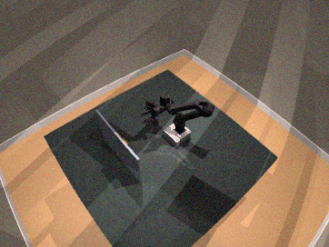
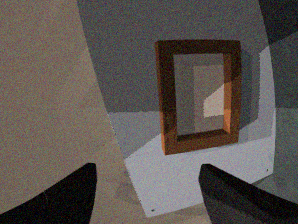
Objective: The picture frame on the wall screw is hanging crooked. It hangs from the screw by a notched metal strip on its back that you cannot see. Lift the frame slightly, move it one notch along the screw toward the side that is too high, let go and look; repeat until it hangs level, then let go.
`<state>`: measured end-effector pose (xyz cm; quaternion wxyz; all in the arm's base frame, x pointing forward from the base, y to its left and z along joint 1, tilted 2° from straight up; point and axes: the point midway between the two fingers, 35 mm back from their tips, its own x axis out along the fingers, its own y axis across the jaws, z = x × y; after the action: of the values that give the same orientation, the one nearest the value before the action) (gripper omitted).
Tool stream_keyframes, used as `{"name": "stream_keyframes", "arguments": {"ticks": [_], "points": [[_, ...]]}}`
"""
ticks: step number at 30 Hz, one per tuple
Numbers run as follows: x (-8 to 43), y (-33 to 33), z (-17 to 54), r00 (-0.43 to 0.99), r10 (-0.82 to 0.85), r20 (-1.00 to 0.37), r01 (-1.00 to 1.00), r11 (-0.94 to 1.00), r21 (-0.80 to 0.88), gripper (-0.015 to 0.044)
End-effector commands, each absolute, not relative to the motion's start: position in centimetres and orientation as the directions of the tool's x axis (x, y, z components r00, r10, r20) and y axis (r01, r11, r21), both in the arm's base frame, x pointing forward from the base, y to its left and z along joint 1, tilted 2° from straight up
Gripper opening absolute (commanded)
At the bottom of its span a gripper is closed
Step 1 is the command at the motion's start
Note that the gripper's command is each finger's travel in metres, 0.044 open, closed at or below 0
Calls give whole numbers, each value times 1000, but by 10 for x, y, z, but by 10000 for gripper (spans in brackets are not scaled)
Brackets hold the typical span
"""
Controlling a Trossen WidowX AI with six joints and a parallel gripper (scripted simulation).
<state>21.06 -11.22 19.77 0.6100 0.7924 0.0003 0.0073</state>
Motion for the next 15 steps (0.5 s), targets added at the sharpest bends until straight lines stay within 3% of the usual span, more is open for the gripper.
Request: {"name": "stream_keyframes", "arguments": {"ticks": [1, 6, 15], "points": [[210, -111, 197, 1000, 14, 10, -6, -263, 965, 260], [215, -113, 196, 1000, 10, 11, -9, -248, 969, 260], [271, -103, 167, 1000, 13, 16, -14, -145, 989, 260]]}}
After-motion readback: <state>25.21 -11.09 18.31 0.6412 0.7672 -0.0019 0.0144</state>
